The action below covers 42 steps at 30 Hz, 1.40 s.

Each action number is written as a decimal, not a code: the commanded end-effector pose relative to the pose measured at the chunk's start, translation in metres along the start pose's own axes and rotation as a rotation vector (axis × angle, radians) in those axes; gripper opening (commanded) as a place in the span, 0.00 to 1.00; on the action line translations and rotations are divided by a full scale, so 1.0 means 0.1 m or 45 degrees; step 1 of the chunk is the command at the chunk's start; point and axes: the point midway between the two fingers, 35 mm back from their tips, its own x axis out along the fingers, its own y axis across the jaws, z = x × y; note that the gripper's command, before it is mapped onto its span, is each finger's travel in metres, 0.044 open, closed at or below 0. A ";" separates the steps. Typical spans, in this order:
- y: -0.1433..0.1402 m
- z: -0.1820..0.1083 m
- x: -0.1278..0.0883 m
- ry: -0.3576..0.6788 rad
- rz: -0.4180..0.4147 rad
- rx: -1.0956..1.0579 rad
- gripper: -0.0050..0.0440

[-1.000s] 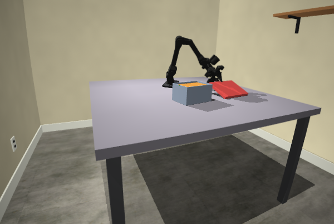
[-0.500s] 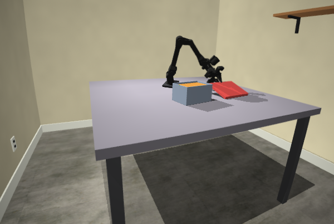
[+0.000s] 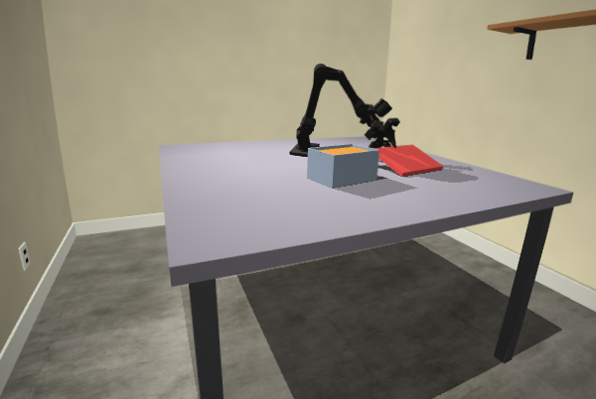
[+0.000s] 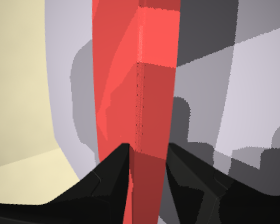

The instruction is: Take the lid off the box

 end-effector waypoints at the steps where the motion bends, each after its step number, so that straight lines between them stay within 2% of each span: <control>1: -0.12 0.03 0.06 -0.006 -0.040 -0.031 0.00; 4: 0.00 0.00 0.00 0.000 0.000 0.000 0.00; 17: 0.00 0.00 0.00 0.000 0.000 0.000 0.00; 18: 0.00 0.00 0.00 0.000 0.000 0.000 0.15; 21: -0.02 0.00 0.01 0.000 0.000 0.000 0.28; 42: -0.09 0.00 0.03 0.000 0.000 0.000 0.31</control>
